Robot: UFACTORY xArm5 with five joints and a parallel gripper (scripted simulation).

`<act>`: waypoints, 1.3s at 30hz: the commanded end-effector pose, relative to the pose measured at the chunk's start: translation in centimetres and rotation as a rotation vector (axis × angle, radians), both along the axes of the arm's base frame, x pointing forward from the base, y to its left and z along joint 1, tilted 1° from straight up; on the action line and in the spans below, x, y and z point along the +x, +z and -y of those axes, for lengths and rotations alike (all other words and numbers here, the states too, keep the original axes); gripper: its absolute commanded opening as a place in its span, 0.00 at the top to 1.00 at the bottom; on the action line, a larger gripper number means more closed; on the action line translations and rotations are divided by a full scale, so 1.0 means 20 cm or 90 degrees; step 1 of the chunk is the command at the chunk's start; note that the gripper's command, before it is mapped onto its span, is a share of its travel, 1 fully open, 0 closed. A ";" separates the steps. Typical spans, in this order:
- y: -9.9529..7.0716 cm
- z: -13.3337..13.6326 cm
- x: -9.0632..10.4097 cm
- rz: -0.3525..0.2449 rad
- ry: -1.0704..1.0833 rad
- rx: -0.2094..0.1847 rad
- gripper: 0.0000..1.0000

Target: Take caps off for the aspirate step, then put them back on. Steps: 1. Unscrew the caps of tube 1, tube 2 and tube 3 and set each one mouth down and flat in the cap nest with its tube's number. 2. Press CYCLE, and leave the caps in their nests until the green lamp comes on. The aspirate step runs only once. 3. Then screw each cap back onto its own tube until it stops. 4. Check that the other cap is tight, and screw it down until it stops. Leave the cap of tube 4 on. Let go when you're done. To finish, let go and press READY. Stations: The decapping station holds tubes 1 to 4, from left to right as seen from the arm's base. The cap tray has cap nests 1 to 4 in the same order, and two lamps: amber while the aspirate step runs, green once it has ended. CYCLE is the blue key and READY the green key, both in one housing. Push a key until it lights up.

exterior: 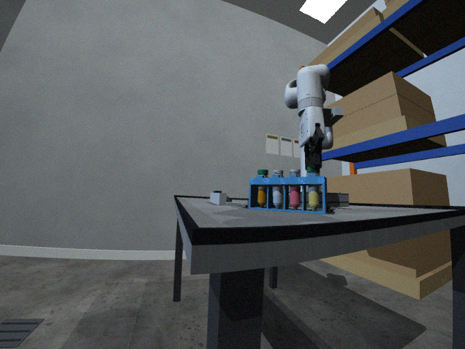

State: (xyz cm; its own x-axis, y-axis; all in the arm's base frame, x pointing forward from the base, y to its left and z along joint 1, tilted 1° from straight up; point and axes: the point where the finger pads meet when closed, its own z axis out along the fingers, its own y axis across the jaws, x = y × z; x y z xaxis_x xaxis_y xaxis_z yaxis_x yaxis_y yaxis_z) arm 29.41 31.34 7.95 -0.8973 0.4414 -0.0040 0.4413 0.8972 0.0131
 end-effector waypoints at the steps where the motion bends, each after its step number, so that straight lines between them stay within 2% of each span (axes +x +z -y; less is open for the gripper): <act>1: 0.01 0.00 0.00 -0.003 0.000 0.006 0.54; 17: 0.01 0.00 0.00 -0.003 0.000 0.006 0.54; 20: 0.00 0.00 0.00 -0.004 -0.062 0.006 0.54; 39: -0.03 -0.01 0.00 -0.004 -0.062 0.006 0.54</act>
State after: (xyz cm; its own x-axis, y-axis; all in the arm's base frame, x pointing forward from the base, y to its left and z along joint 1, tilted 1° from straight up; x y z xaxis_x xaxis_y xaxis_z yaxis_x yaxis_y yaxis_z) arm 29.40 31.35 7.24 -0.8498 0.5271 -0.0027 0.5270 0.8497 0.0131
